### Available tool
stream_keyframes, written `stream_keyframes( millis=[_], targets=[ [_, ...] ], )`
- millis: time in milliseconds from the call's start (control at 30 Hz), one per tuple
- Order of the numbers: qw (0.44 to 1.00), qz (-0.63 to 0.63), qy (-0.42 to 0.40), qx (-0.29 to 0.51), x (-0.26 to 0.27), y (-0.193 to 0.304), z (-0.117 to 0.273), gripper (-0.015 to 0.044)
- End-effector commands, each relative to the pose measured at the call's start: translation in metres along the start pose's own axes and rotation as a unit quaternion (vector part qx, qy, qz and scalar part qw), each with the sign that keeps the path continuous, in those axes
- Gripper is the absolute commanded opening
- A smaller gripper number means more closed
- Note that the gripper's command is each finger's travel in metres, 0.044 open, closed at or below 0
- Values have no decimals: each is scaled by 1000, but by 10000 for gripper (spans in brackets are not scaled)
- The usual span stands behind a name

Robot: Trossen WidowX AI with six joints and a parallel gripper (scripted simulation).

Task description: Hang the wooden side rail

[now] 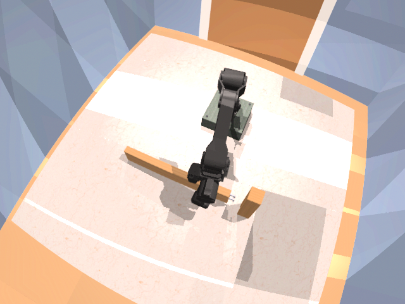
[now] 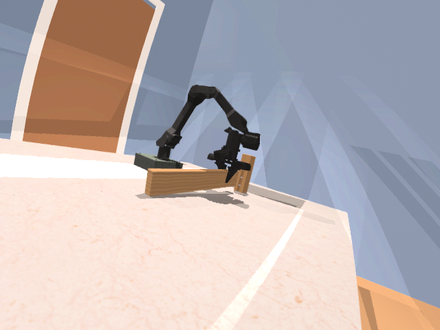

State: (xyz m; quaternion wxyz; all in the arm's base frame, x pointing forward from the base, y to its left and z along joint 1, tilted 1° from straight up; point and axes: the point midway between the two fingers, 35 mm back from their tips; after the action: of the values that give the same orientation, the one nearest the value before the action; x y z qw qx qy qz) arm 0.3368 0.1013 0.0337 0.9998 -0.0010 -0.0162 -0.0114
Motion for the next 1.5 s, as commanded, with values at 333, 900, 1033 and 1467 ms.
stream_keyframes(
  millis=[333,900,1033,1467],
  targets=[
    [1000,-1,-7,1,5,3,2,0],
    [1000,-1,-7,1,6,5,1,0],
    [1000,-1,-7,1,6,5,1,0],
    [1000,-1,-7,1,6,6,1,0]
  ],
)
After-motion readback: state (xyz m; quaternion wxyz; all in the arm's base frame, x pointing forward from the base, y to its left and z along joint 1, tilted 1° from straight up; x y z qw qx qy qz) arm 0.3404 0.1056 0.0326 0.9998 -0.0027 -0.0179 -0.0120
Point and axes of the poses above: the point midway between the two fingers, 35 mm back from their tips, its own z axis back along the fingers, its own x axis across the jaws, y = z × x, and after that the axes turned 7 degrees about -z, right-handed
